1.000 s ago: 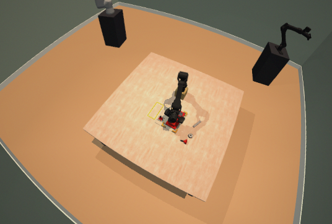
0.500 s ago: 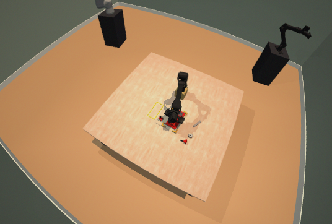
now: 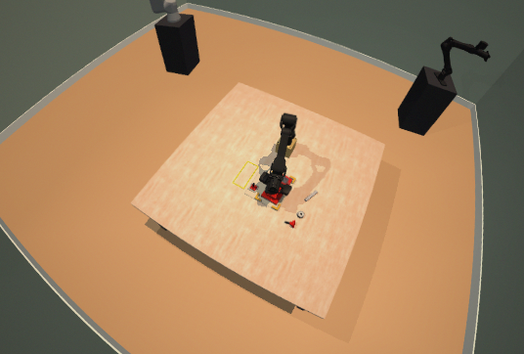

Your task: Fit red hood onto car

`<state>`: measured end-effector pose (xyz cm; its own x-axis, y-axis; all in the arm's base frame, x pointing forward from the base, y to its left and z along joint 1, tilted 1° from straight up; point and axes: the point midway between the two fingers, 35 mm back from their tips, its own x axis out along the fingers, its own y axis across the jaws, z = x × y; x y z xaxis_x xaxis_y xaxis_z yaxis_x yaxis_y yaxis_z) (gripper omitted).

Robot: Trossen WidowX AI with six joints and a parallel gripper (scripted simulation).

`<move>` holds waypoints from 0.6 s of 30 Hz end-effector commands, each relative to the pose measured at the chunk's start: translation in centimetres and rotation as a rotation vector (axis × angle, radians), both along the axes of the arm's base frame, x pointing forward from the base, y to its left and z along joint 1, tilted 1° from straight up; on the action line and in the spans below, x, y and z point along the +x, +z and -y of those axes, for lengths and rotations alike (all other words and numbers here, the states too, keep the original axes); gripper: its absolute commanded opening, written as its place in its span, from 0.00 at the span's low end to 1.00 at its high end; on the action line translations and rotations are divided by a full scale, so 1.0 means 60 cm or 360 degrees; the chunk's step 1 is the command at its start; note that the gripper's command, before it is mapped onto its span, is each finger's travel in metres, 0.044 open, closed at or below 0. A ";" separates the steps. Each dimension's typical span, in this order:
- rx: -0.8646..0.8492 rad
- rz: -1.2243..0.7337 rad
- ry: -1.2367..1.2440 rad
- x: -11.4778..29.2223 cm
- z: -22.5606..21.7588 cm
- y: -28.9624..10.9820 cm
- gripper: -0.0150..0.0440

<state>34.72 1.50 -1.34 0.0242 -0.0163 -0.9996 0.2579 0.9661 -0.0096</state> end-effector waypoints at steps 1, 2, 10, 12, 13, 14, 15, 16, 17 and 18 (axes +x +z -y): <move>0.0000 0.0005 0.0000 0.001 0.000 0.005 0.25; 0.0000 0.0005 0.0000 0.001 0.000 0.006 0.25; 0.0000 0.0006 0.0000 0.001 0.000 0.009 0.25; 0.0000 0.0006 0.0000 0.001 0.000 0.009 0.25; 0.0000 0.0007 0.0000 0.001 0.000 0.009 0.25; 0.0000 0.0007 0.0000 0.001 0.000 0.008 0.25; 0.0000 0.0008 0.0000 0.001 0.000 0.008 0.25; 0.0000 0.0008 0.0000 0.001 0.000 0.007 0.25; 0.0000 0.0009 0.0000 0.001 0.000 0.007 0.25; 0.0000 0.0009 0.0000 0.001 0.000 0.007 0.25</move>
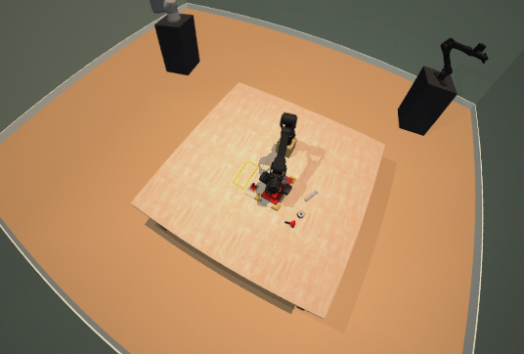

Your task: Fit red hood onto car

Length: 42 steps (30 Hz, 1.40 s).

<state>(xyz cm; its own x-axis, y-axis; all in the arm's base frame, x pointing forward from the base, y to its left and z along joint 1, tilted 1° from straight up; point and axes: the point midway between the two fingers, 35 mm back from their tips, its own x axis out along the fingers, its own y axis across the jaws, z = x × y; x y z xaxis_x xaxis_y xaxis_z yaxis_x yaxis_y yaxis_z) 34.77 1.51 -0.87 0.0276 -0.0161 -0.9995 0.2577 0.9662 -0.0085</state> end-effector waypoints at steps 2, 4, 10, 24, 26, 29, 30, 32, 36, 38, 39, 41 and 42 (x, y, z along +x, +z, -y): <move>-0.0001 0.0005 -0.0001 0.000 0.000 -0.002 0.25; -0.0001 0.0005 -0.0001 -0.001 0.000 -0.002 0.25; -0.0001 0.0006 -0.0001 0.000 0.000 -0.003 0.25; -0.0001 0.0006 -0.0001 0.000 0.001 -0.009 0.25; -0.0001 0.0006 -0.0001 0.000 0.001 -0.010 0.25; -0.0001 0.0006 -0.0001 0.000 0.001 -0.012 0.25; -0.0001 0.0006 -0.0001 0.000 0.001 -0.013 0.25; -0.0001 0.0006 -0.0001 0.000 0.001 -0.015 0.25; -0.0001 0.0006 -0.0001 0.000 0.001 -0.018 0.25; -0.0001 0.0006 -0.0001 0.000 0.001 -0.019 0.25; -0.0001 0.0006 -0.0001 0.000 0.001 -0.020 0.25; -0.0001 0.0006 -0.0001 0.000 0.001 -0.021 0.25; -0.0001 0.0006 -0.0001 0.000 0.001 -0.022 0.25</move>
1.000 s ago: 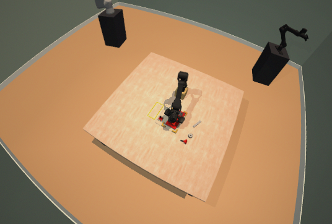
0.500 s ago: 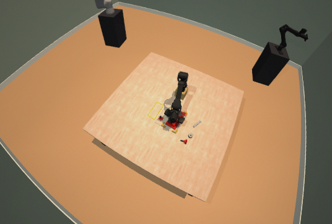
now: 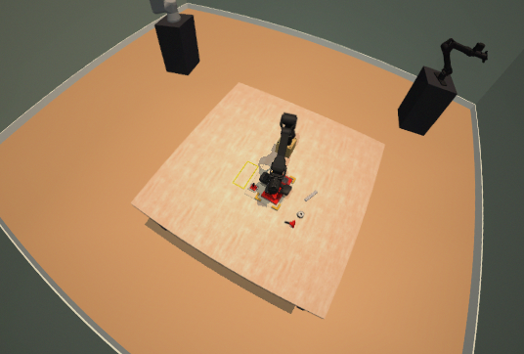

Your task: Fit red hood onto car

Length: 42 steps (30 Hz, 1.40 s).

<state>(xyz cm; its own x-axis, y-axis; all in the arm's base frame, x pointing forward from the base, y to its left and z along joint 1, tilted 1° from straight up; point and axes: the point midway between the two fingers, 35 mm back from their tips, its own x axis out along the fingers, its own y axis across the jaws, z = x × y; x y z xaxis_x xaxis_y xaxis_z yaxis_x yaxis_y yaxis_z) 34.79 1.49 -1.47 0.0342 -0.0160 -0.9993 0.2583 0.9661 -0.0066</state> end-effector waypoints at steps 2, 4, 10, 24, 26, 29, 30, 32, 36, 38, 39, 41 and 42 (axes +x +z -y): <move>-0.0002 -0.0005 0.0000 0.000 0.000 -0.013 0.25; -0.0002 -0.0005 0.0000 0.000 0.001 -0.015 0.25; -0.0002 -0.0005 0.0000 0.000 0.001 -0.019 0.25; -0.0003 -0.0001 0.0006 0.002 0.000 -0.021 0.25; -0.0004 0.0005 0.0001 0.003 0.001 -0.019 0.25; -0.0004 0.0004 0.0002 0.003 0.001 -0.020 0.34; -0.0004 0.0004 0.0002 0.003 0.001 -0.020 0.39; -0.0004 0.0004 0.0002 0.003 0.001 -0.020 0.48; -0.0004 0.0004 0.0002 0.003 0.001 -0.020 0.65; -0.0004 0.0004 0.0002 0.003 0.001 -0.020 0.74; -0.0004 0.0004 0.0002 0.003 0.001 -0.020 0.79; -0.0004 0.0004 0.0002 0.003 0.001 -0.020 0.88; -0.0004 0.0004 0.0002 0.003 0.001 -0.020 0.92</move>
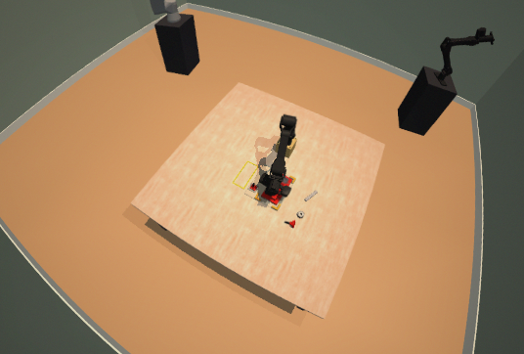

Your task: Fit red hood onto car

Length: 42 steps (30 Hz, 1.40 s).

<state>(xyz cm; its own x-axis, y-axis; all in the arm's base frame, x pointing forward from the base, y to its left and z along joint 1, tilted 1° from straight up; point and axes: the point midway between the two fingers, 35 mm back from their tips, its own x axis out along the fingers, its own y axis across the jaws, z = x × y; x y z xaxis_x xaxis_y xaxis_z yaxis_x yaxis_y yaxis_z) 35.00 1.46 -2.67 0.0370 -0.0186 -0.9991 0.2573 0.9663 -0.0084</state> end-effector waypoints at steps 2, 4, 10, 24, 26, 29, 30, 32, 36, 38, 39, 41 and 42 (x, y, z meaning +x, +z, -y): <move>0.0000 0.0000 0.0000 0.000 0.000 0.000 1.00; 0.0000 0.0000 0.0000 0.000 0.000 0.000 1.00; 0.0002 -0.0016 0.0000 0.004 -0.001 0.067 1.00; 0.0004 -0.0030 -0.0001 0.000 -0.002 0.125 1.00; 0.0004 -0.0030 -0.0001 0.000 -0.002 0.125 1.00; 0.0004 -0.0030 -0.0001 0.000 -0.002 0.125 1.00; 0.0004 -0.0030 -0.0001 0.000 -0.002 0.125 1.00; 0.0004 -0.0030 -0.0001 0.000 -0.002 0.125 1.00; 0.0004 -0.0030 -0.0001 0.000 -0.002 0.125 1.00; 0.0004 -0.0030 -0.0001 0.000 -0.002 0.125 1.00; 0.0004 -0.0030 -0.0001 0.000 -0.002 0.125 1.00; 0.0004 -0.0030 -0.0001 0.000 -0.002 0.125 1.00; 0.0004 -0.0030 -0.0001 0.000 -0.002 0.125 1.00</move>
